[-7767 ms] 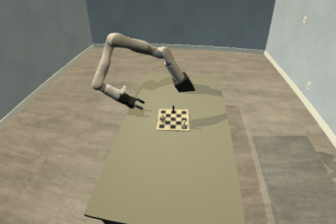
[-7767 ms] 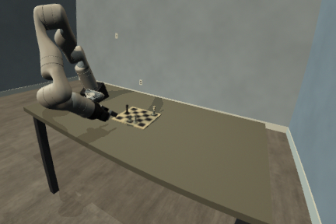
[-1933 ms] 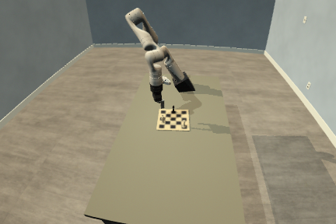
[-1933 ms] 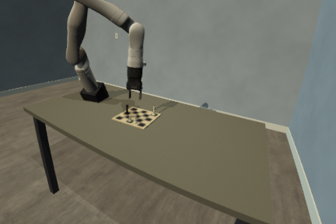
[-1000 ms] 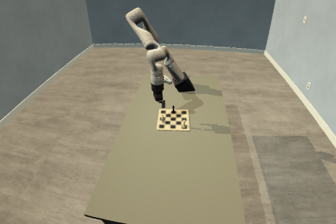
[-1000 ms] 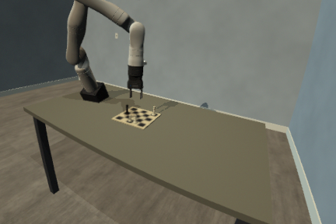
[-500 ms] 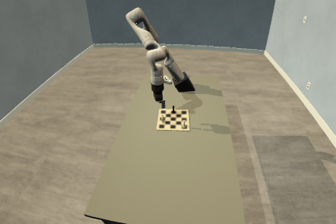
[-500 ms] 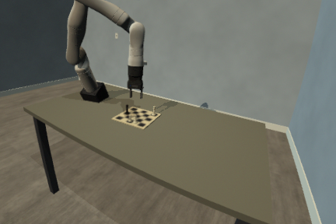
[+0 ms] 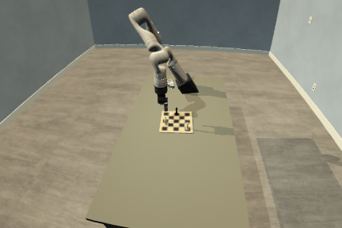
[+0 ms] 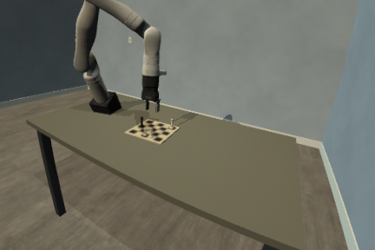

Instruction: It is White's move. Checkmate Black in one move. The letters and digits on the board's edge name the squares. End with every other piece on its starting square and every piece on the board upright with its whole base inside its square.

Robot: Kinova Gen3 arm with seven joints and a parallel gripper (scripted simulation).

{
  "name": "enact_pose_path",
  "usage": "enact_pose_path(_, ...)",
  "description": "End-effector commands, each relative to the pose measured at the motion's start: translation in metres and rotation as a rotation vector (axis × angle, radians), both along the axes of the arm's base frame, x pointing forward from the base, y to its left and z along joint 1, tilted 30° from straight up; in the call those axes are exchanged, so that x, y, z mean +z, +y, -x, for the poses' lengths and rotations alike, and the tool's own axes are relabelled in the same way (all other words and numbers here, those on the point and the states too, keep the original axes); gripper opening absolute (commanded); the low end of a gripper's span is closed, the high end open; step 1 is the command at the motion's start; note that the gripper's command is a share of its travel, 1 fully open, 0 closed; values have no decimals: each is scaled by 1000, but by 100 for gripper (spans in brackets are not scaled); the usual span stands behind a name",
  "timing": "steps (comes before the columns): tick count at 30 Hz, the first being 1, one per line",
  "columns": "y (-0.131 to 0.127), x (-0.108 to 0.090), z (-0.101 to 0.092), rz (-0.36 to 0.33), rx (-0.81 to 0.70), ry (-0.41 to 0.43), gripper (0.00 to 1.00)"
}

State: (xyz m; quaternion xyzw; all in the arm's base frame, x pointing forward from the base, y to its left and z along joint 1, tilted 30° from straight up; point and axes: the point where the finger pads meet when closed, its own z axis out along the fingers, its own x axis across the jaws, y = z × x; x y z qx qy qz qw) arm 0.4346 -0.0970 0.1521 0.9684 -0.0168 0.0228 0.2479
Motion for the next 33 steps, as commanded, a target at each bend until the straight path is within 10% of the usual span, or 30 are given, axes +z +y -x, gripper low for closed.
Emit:
enact_pose_path(1,2,-3,1,-1,-52,-28,100)
enact_pose_path(33,-15,-20,-2,-38,-972,-545,100)
